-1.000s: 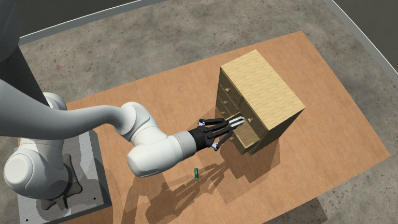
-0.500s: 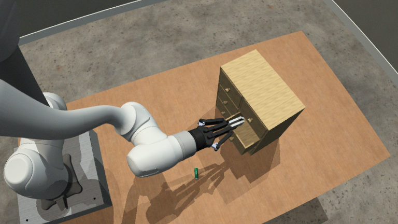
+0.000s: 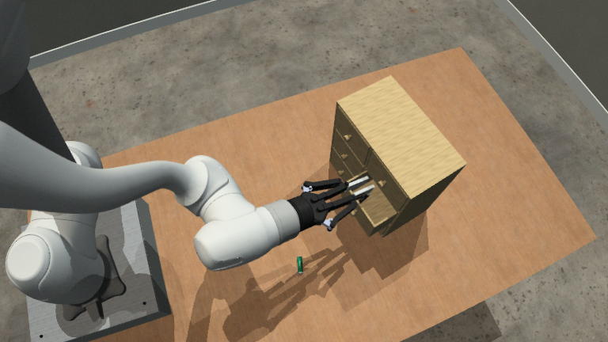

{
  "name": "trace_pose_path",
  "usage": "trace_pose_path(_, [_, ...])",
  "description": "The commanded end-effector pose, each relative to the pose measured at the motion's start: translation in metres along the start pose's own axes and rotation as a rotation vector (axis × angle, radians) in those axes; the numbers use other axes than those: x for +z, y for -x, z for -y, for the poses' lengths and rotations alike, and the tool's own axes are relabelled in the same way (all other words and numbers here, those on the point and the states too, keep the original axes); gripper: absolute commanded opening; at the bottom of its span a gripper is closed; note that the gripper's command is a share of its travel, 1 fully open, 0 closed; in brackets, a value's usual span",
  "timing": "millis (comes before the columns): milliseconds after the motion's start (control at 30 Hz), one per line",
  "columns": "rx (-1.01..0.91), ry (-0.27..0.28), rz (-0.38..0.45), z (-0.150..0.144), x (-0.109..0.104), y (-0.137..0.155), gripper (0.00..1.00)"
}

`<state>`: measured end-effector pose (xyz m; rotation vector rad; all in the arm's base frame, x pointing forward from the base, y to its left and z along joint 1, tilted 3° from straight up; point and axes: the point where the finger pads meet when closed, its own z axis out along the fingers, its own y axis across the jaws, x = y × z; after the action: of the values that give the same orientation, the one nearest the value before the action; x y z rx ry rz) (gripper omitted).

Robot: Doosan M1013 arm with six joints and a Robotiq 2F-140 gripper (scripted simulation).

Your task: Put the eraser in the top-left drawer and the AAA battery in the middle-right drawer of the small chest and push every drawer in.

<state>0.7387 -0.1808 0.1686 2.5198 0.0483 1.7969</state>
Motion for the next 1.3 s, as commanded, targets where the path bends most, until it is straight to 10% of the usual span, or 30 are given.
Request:
trace_pose_path(0, [0.000,0.000,0.000,0.000,0.000,0.000,0.15])
trace_pose_path(67, [0.000,0.000,0.000,0.000,0.000,0.000,0.15])
trace_pose_path(100, [0.000,0.000,0.000,0.000,0.000,0.000,1.00])
trace_pose_path(767, [0.000,0.000,0.000,0.000,-0.006,0.002,1.00])
trace_pose_path(1267, [0.000,0.000,0.000,0.000,-0.064,0.019,1.00])
